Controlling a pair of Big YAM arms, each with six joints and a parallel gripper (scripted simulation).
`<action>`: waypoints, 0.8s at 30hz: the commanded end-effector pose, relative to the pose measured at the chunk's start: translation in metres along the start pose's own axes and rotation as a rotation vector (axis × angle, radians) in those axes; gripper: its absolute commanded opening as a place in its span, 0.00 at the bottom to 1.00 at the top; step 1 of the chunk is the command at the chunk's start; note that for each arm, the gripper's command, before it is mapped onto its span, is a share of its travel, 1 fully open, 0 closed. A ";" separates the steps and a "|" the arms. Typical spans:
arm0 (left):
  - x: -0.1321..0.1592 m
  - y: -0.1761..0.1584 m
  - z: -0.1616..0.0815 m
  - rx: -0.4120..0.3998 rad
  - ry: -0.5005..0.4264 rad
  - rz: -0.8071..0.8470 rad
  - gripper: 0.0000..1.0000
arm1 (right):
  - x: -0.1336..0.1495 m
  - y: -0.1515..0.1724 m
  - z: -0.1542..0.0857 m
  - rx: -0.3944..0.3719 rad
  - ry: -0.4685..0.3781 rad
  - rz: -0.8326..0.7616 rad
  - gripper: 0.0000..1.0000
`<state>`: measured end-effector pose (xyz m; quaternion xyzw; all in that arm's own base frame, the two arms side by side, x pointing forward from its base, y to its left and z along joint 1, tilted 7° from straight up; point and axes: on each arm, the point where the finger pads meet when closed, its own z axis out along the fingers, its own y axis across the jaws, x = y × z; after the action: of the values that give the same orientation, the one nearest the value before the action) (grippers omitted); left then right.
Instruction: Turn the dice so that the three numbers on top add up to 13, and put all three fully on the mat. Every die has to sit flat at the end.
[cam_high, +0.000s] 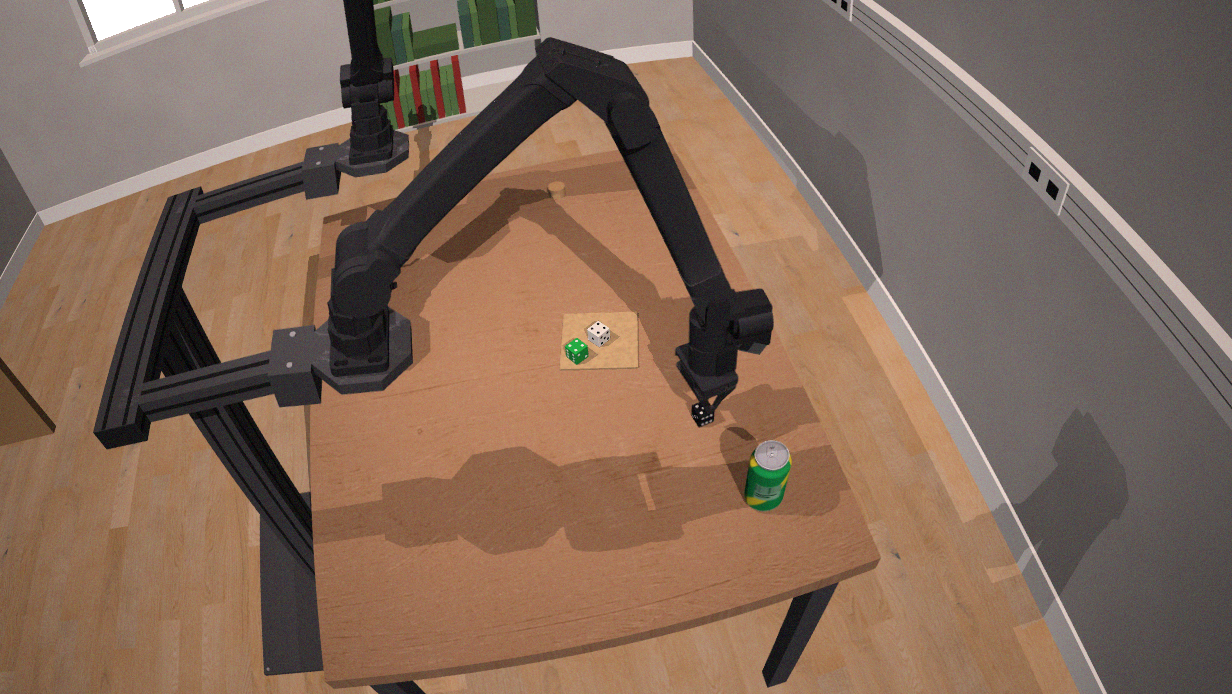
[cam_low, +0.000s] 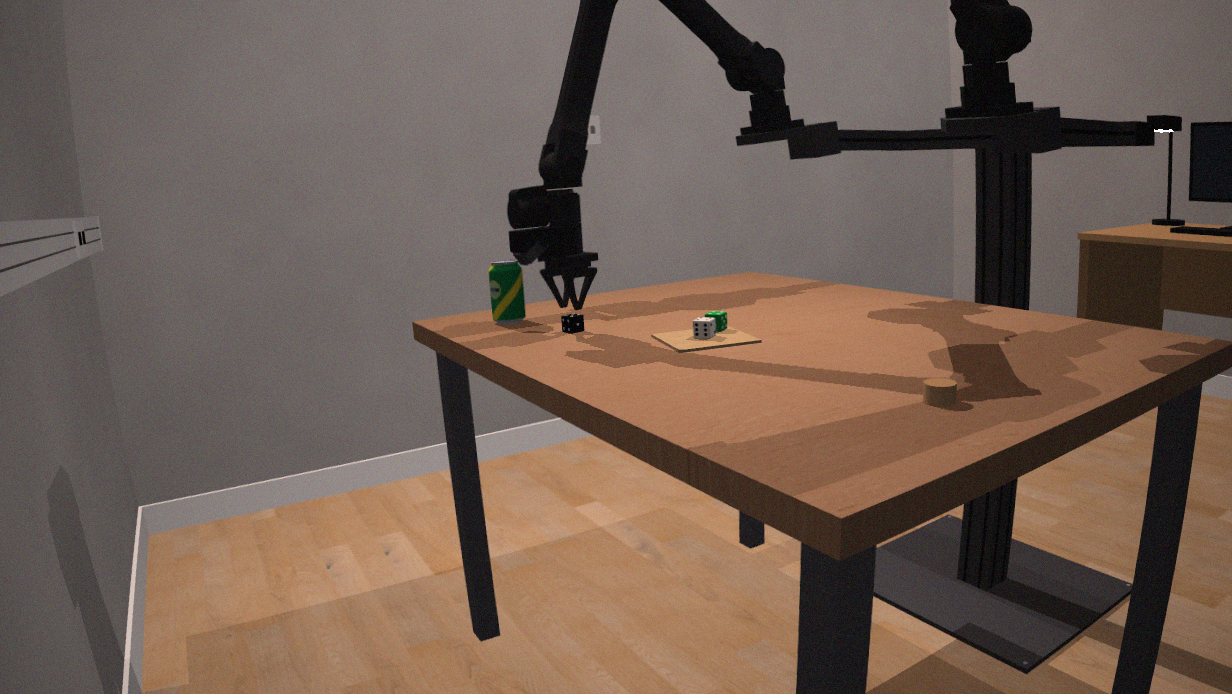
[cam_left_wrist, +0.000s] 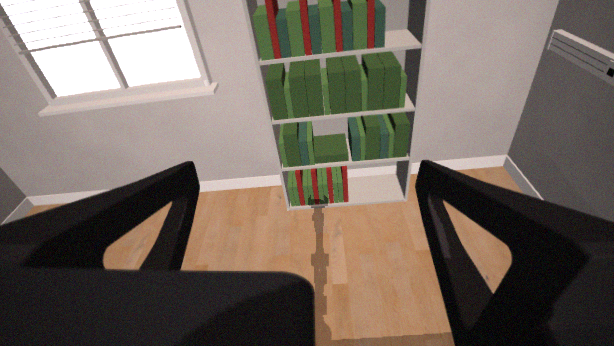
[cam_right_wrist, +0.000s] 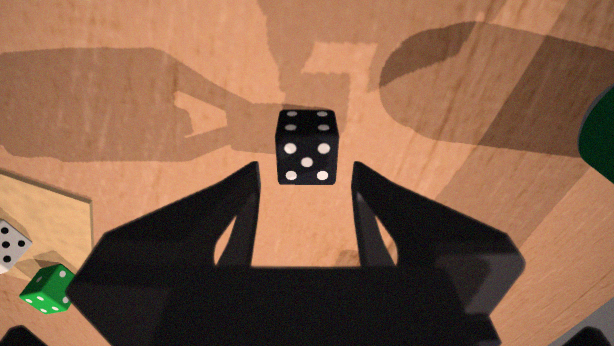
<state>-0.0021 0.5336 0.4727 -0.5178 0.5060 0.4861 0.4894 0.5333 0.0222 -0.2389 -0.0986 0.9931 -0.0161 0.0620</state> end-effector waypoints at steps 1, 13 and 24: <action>-0.038 0.002 0.002 -0.001 -0.067 0.015 1.00 | -0.010 -0.006 0.008 0.004 -0.021 -0.001 0.45; -0.038 0.002 0.002 -0.001 -0.067 0.015 1.00 | -0.006 -0.005 0.009 0.003 -0.011 -0.001 0.45; -0.038 0.002 0.002 -0.001 -0.067 0.015 1.00 | 0.007 -0.003 0.011 0.000 0.005 -0.003 0.45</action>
<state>-0.0021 0.5336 0.4727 -0.5178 0.5060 0.4861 0.4894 0.5329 0.0213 -0.2395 -0.0985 0.9930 -0.0162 0.0629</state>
